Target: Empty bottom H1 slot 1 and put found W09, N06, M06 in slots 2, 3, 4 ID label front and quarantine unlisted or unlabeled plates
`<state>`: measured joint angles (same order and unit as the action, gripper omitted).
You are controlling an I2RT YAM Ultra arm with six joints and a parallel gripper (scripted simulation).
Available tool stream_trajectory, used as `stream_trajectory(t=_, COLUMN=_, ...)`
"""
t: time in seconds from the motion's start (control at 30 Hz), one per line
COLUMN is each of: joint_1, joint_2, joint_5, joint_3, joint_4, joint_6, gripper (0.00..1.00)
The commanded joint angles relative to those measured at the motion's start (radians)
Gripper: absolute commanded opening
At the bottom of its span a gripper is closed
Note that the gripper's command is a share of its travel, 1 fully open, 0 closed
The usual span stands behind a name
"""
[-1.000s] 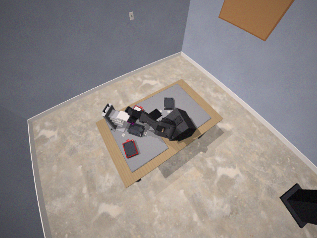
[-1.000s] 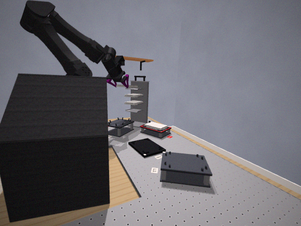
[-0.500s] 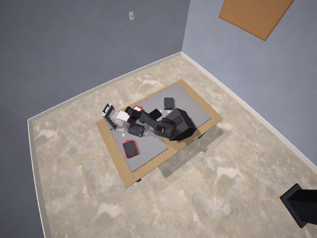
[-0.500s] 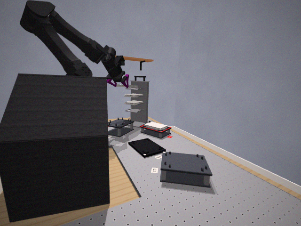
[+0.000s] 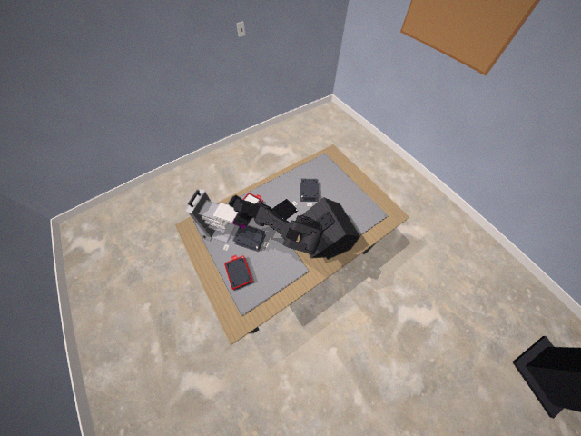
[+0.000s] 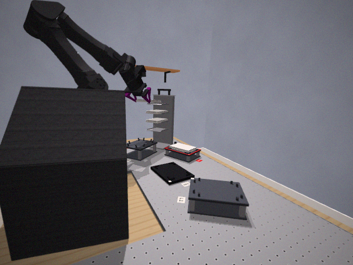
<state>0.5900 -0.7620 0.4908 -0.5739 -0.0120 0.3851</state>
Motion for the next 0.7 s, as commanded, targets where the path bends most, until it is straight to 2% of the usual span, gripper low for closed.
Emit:
stream_trajectory(t=0.0, joint_1=-0.001, joint_2=-0.017, joint_5=-0.017, joint_3=-0.032, joint_4=0.031, joint_6=0.006, gripper=0.85)
stream_trajectory(t=0.67, joint_1=0.016, joint_2=-0.023, joint_5=-0.026, joint_3=-0.023, joint_4=0.042, joint_6=0.008, gripper=0.85)
